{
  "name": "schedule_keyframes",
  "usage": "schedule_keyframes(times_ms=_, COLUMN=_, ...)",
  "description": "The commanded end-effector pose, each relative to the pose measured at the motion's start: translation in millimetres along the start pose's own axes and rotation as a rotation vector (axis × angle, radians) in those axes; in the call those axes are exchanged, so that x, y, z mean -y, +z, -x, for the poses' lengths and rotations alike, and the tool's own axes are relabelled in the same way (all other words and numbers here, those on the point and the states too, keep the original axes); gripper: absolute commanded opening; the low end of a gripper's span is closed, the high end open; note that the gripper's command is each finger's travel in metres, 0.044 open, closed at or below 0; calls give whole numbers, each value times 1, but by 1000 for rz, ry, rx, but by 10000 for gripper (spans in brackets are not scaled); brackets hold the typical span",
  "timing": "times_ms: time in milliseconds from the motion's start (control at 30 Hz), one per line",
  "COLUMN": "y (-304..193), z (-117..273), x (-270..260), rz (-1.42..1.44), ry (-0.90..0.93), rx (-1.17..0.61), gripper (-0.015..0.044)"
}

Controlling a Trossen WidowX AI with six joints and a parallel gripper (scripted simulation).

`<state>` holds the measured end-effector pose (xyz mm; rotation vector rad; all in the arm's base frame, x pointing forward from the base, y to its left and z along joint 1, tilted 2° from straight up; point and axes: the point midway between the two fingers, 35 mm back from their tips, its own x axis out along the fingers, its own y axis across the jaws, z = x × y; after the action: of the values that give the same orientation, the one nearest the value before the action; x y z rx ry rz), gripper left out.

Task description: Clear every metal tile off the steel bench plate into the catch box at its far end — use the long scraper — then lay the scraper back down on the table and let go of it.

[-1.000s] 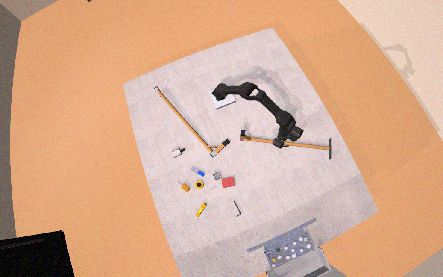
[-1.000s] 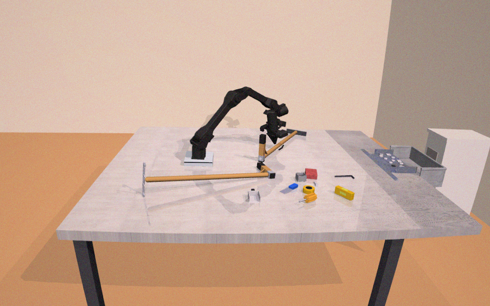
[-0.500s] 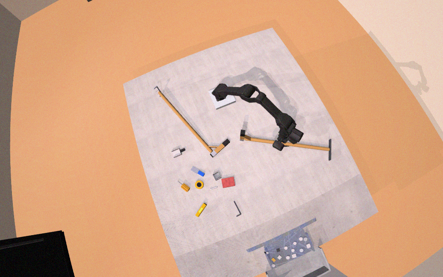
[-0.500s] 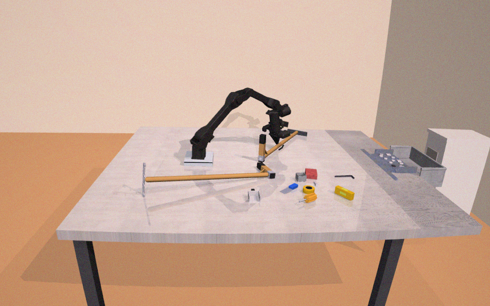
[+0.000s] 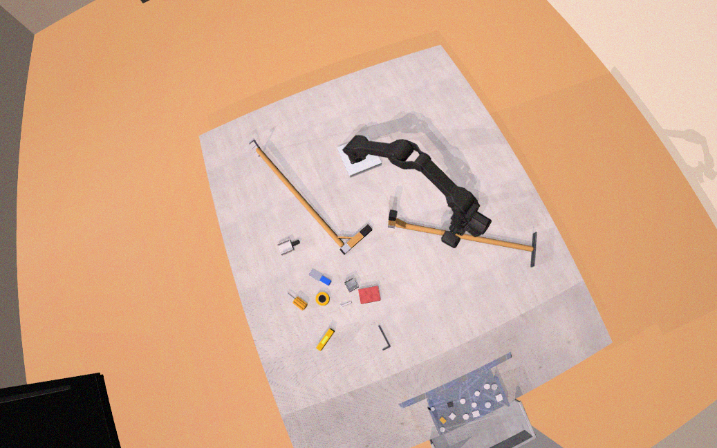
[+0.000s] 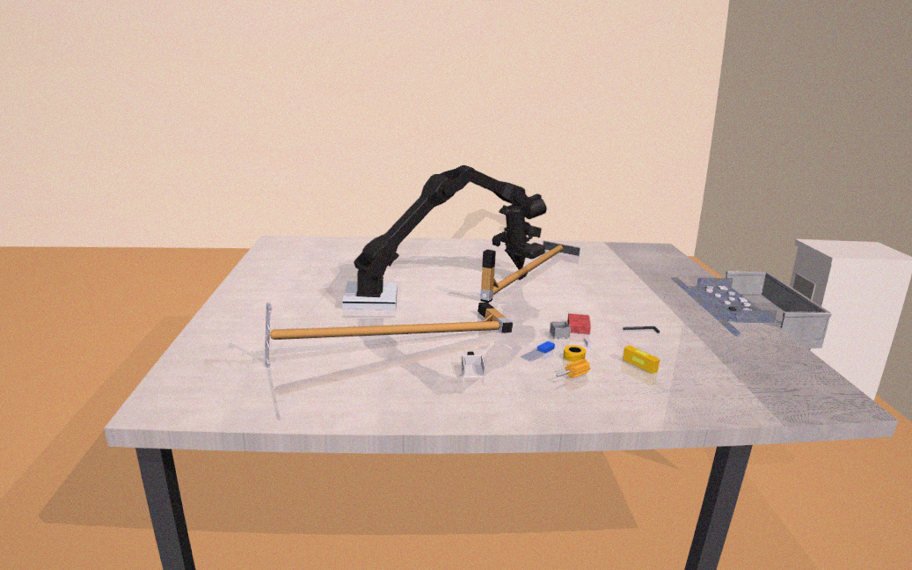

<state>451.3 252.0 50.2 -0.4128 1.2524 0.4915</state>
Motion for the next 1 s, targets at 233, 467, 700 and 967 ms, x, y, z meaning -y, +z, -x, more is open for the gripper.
schedule_keyframes(times_ms=233, y=3, z=-5, x=11, rz=0, ry=0, rx=-7, gripper=0)
schedule_keyframes(times_ms=467, y=6, z=-6, x=17, rz=0, ry=-1, rx=-7, gripper=0)
schedule_keyframes(times_ms=700, y=8, z=-7, x=24, rz=0, ry=-1, rx=-6, gripper=0)
schedule_keyframes(times_ms=967, y=11, z=-8, x=31, rz=0, ry=-2, rx=-6, gripper=0)
